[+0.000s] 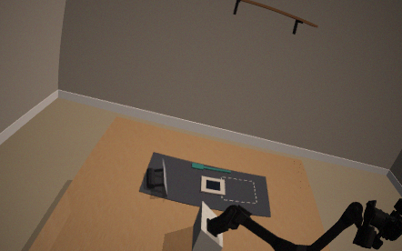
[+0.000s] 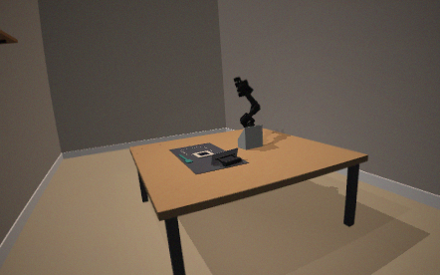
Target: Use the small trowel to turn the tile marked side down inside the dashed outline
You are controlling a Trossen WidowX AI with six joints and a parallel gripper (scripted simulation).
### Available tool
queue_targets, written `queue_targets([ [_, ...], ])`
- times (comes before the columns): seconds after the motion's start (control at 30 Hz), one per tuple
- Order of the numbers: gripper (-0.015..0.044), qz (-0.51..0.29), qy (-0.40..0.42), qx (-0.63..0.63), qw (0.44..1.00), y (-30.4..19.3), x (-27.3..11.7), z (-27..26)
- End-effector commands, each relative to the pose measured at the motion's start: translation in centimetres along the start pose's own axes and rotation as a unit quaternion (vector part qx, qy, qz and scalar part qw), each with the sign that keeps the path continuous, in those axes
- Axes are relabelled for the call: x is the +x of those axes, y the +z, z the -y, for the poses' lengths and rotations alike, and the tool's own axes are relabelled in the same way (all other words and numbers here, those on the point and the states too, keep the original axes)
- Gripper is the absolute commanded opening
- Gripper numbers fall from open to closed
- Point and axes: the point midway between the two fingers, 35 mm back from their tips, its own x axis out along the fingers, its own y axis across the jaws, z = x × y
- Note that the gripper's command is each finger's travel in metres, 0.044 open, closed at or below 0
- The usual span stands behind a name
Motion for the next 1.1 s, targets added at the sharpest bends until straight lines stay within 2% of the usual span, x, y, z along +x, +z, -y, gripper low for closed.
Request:
queue_targets([
  [0.0, 0.0100, -0.026, 0.041, -0.030, 0.998, -3.9, -0.9, -3.7],
  [0.3, 0.0100, -0.073, 0.118, -0.082, 0.987, -11.3, -3.5, -9.7],
  [0.67, 0.0100, -0.137, 0.210, -0.118, 0.961, -18.0, -6.9, -14.5],
  [1.07, 0.0100, -0.254, 0.333, -0.132, 0.898, -29.4, -16.7, -21.2],
])
